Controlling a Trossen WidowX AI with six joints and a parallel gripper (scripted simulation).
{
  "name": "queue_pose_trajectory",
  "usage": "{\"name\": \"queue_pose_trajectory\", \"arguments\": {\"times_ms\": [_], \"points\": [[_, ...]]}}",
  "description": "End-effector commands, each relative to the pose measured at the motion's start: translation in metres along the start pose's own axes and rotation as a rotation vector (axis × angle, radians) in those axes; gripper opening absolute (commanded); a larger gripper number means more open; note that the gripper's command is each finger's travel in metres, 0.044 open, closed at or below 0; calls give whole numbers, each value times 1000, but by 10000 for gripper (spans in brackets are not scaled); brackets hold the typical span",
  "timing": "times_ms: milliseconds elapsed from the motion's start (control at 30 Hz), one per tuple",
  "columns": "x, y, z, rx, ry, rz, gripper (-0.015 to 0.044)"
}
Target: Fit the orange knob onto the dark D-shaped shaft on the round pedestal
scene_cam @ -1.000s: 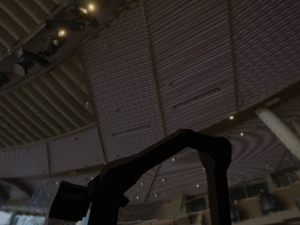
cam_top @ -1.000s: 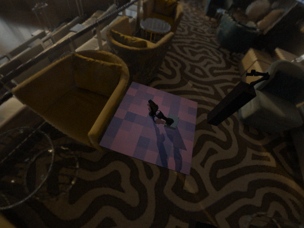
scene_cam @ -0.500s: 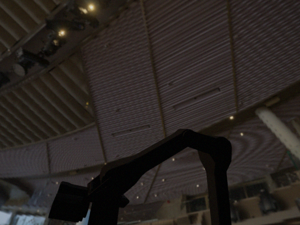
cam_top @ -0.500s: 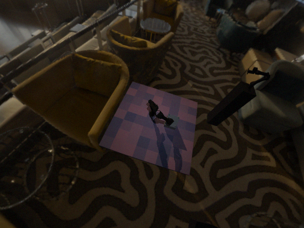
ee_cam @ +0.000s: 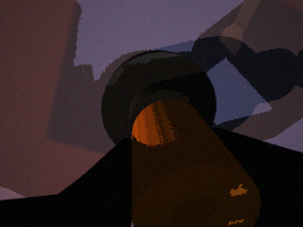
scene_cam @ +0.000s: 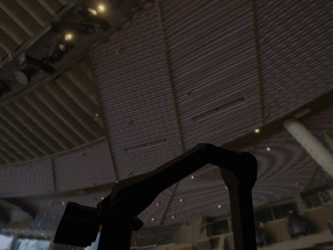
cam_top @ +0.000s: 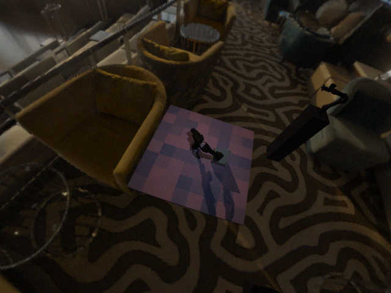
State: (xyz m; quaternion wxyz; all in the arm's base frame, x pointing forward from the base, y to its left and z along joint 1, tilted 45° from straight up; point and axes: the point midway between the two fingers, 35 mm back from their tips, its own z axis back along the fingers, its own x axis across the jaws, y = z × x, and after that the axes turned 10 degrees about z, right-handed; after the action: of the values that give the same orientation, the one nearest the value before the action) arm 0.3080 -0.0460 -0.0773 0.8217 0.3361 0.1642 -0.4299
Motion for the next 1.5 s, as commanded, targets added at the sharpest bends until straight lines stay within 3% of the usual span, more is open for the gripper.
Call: {"name": "queue_pose_trajectory", "arguments": {"times_ms": [0,1133,1467], "points": [[0,0,0,3,0,-26,0],[0,0,-13,2,-2,65,0],[0,0,-13,2,-2,65,262]]}}
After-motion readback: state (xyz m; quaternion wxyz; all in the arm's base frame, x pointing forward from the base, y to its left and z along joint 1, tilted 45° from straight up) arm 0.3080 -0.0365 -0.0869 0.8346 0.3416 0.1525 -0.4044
